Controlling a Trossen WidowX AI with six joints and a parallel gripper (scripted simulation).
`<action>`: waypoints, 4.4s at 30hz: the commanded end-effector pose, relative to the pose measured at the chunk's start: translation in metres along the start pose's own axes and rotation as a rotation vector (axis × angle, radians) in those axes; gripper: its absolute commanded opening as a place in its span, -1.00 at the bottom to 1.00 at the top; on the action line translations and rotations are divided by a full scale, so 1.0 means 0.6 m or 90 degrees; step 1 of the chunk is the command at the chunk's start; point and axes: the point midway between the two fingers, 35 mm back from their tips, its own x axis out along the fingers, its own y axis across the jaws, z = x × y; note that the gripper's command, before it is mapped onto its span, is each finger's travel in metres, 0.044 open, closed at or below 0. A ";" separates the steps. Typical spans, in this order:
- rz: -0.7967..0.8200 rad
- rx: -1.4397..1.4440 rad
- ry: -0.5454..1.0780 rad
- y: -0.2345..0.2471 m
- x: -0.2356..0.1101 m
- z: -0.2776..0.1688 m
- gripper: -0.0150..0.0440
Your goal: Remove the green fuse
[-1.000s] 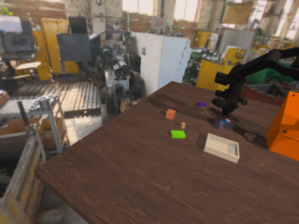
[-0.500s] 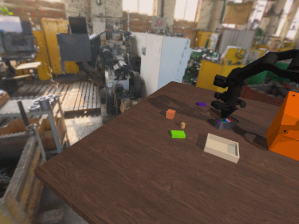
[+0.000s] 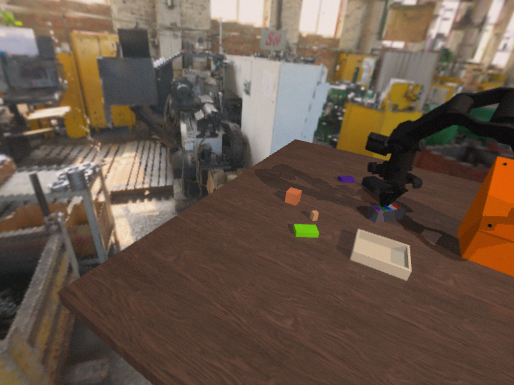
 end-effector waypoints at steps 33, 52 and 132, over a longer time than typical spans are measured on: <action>0.000 0.001 0.001 0.000 0.018 -0.001 -0.36; 0.000 0.001 0.001 0.000 0.010 -0.001 -0.49; 0.002 0.003 0.003 -0.001 -0.074 -0.001 -0.49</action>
